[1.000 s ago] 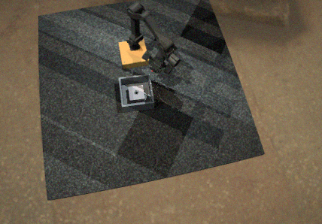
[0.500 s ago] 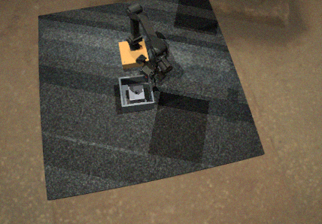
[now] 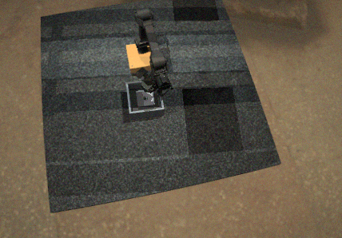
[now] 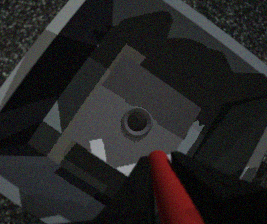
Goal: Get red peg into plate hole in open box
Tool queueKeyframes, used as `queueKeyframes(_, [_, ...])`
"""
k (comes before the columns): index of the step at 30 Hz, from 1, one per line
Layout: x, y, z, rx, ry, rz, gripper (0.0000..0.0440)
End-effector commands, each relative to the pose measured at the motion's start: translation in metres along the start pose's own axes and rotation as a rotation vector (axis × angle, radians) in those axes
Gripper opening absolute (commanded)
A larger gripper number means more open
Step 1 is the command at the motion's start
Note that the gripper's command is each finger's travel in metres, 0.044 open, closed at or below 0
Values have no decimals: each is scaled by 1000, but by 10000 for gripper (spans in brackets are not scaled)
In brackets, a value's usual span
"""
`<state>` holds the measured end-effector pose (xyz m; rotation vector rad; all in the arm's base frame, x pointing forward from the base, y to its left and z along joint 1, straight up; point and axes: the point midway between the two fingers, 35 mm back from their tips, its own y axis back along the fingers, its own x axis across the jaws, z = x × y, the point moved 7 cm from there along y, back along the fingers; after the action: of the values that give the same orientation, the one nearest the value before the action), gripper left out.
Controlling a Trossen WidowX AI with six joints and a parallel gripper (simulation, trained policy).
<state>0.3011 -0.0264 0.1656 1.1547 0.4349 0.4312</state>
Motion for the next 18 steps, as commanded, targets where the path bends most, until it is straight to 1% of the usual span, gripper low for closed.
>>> queueKeyframes(1, [1, -9, 10, 11, 15, 11, 0])
queueKeyframes(10, [3, -39, 23, 60, 84, 37, 5])
queueKeyframes(12, [3, -46, 23, 79, 104, 39, 33])
queueKeyframes(17, [4, -61, 25, 121, 129, 43, 149])
queueKeyframes(18, [5, -63, 27, 121, 141, 48, 151])
